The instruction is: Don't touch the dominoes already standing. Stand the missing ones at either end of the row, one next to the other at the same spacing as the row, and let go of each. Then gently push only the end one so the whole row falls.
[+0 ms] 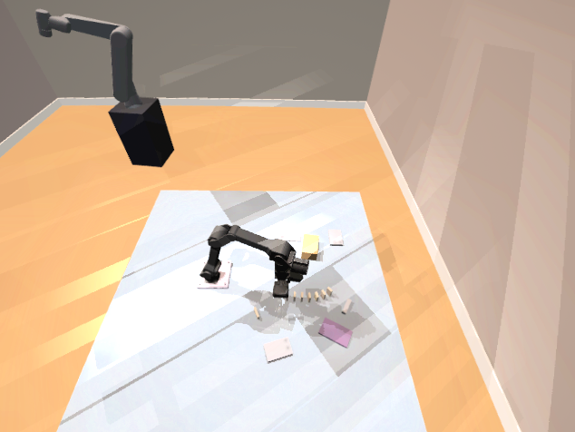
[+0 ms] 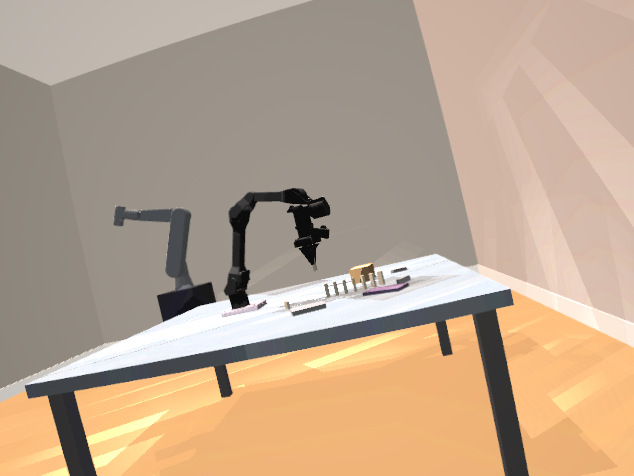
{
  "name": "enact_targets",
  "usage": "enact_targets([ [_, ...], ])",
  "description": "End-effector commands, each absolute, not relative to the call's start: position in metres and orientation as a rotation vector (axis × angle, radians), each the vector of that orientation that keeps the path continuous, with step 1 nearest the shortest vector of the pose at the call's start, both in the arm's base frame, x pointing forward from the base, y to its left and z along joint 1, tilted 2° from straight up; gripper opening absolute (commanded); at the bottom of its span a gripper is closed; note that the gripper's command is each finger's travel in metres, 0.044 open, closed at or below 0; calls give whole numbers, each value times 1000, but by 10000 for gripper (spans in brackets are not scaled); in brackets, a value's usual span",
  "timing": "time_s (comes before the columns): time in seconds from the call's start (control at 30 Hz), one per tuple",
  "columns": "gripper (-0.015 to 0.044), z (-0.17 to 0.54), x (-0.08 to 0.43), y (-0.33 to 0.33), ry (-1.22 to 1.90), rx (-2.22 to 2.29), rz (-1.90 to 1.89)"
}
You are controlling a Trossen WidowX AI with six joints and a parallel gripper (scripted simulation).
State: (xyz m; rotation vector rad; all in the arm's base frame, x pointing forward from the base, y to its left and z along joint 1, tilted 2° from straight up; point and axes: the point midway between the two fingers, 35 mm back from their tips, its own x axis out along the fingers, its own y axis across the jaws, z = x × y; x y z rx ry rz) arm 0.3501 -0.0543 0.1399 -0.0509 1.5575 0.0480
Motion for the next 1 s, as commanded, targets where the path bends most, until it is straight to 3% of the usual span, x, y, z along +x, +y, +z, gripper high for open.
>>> enact_targets([
  [0.0, 107, 121, 350, -54, 1571, -47, 46],
  [0.6, 107, 45, 342, -53, 1572, -47, 47],
  [0.97, 107, 43, 342, -53, 1572, -47, 47],
])
